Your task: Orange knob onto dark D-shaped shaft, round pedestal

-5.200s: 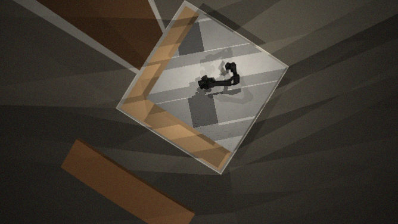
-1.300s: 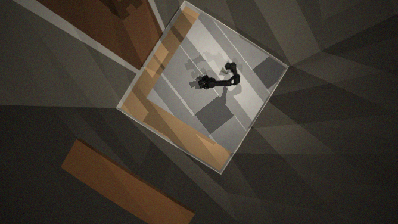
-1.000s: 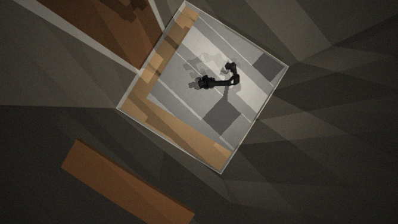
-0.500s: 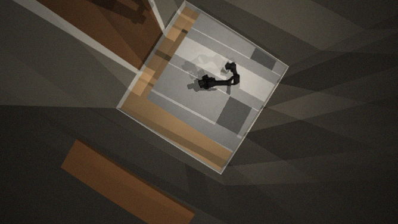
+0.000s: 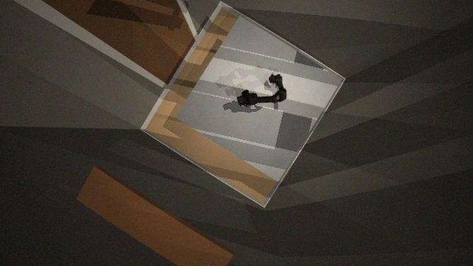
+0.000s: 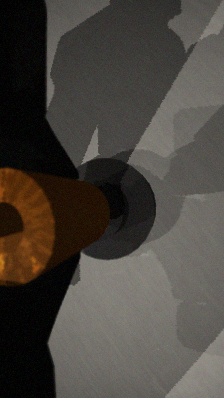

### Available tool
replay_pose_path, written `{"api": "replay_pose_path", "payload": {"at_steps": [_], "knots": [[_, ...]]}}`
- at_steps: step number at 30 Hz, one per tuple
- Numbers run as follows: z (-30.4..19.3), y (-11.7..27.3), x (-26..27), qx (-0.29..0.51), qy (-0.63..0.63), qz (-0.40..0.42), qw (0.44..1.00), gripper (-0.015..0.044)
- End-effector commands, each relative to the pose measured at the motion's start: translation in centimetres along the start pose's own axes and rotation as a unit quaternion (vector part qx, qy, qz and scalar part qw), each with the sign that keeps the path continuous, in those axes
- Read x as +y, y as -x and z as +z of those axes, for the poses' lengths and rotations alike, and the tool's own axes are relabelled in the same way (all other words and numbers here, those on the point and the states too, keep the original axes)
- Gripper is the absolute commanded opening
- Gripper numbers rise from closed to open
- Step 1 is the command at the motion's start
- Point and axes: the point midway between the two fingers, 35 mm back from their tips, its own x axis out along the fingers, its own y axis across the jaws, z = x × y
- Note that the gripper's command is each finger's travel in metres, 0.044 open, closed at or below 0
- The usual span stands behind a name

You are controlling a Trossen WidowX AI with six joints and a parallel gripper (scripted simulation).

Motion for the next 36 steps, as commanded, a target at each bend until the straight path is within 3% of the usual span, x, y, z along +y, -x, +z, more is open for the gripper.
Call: {"api": "replay_pose_path", "payload": {"at_steps": [1,36], "knots": [[0.07,-0.12,0.08,0.002,-0.003,0.002,1.0,0.0],[0.55,0.23,-0.16,0.002,-0.03,0.002,1.0,0.0]]}}
